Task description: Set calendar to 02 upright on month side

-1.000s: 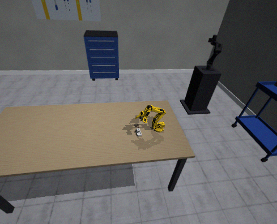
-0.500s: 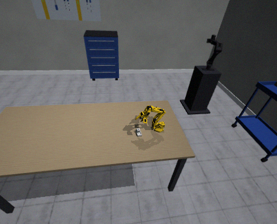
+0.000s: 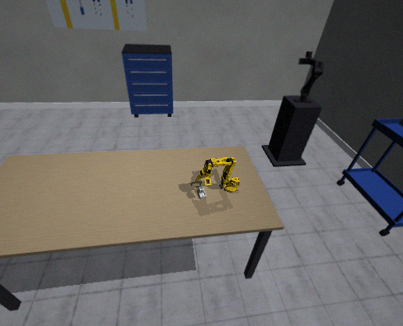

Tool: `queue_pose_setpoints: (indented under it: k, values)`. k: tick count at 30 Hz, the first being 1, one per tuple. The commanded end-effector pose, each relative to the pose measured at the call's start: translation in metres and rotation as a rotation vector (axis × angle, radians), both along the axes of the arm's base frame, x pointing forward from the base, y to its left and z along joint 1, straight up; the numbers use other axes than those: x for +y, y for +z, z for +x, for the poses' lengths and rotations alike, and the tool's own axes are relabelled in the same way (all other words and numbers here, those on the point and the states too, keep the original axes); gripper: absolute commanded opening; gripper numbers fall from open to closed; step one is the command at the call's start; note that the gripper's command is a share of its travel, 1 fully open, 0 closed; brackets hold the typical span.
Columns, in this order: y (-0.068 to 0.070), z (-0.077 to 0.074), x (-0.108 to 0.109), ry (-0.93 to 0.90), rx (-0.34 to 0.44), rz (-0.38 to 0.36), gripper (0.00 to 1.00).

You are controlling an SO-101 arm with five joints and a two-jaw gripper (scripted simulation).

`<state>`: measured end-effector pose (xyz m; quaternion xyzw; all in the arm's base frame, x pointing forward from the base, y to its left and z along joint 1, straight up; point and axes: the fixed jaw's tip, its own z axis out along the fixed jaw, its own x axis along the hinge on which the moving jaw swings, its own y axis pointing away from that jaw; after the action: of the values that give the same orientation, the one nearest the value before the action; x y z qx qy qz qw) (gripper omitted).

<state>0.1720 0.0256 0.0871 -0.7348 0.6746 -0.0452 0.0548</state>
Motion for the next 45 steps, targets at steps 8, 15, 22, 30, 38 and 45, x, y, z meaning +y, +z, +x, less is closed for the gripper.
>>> queue_pose_setpoints:
  k: [8, 15, 22, 30, 38, 45]
  values:
    - [-0.015, -0.002, 0.002, 0.024, 0.096, -0.015, 0.35]
    - [-0.018, -0.006, 0.006, 0.059, 0.117, -0.02, 0.35]
    - [-0.018, -0.006, 0.006, 0.059, 0.117, -0.02, 0.35]
    - [-0.018, -0.006, 0.006, 0.059, 0.117, -0.02, 0.35]
    - [-0.022, -0.005, 0.006, 0.059, 0.117, -0.02, 0.35]
    - [-0.028, -0.004, 0.006, 0.059, 0.117, -0.02, 0.35]
